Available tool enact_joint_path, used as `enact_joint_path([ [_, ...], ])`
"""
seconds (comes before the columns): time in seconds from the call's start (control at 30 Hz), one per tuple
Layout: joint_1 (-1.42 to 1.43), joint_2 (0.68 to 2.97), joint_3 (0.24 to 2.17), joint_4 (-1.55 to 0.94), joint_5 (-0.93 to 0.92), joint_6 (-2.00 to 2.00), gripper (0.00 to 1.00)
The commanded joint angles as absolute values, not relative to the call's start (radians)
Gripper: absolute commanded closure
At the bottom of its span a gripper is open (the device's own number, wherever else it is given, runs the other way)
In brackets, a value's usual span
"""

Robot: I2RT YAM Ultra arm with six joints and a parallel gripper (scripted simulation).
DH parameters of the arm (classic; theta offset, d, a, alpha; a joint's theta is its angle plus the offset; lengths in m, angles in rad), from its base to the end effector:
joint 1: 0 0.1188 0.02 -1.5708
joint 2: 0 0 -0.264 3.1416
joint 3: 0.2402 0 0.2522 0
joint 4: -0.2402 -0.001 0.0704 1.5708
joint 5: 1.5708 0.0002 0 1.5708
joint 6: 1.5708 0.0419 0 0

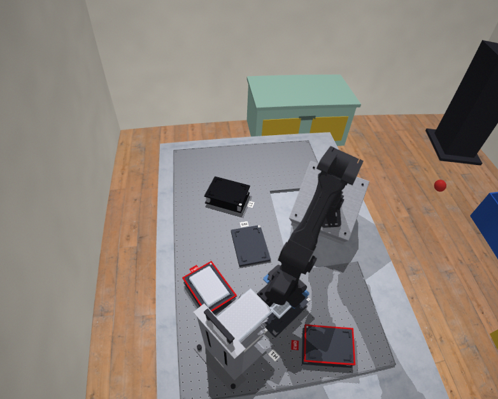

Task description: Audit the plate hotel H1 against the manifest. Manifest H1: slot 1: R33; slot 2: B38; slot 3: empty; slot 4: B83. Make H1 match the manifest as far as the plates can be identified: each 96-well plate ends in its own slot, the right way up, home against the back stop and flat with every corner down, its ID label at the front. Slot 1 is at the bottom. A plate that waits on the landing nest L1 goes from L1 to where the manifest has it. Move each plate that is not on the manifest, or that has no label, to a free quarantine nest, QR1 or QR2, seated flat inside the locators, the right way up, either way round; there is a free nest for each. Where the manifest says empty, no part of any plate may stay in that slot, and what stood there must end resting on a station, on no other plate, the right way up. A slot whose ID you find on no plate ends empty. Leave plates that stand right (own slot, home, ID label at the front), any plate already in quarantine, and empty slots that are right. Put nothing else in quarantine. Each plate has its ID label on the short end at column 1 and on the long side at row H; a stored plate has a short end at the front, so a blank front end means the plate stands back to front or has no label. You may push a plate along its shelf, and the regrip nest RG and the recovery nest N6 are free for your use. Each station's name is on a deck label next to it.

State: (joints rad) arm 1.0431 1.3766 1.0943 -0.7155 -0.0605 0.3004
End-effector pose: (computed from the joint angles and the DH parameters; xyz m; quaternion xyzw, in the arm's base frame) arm 0.1388 0.2452 0.2728 -0.3559 0.8903 0.1985 0.2030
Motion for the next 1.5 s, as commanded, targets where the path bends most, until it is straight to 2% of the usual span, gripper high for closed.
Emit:
enact_joint_path([
  [0.0,1.054,1.35,1.071,-0.692,-0.051,0.306,0.14],
  [1.47,1.062,1.43,1.041,-0.593,-0.047,0.311,0.14],
])
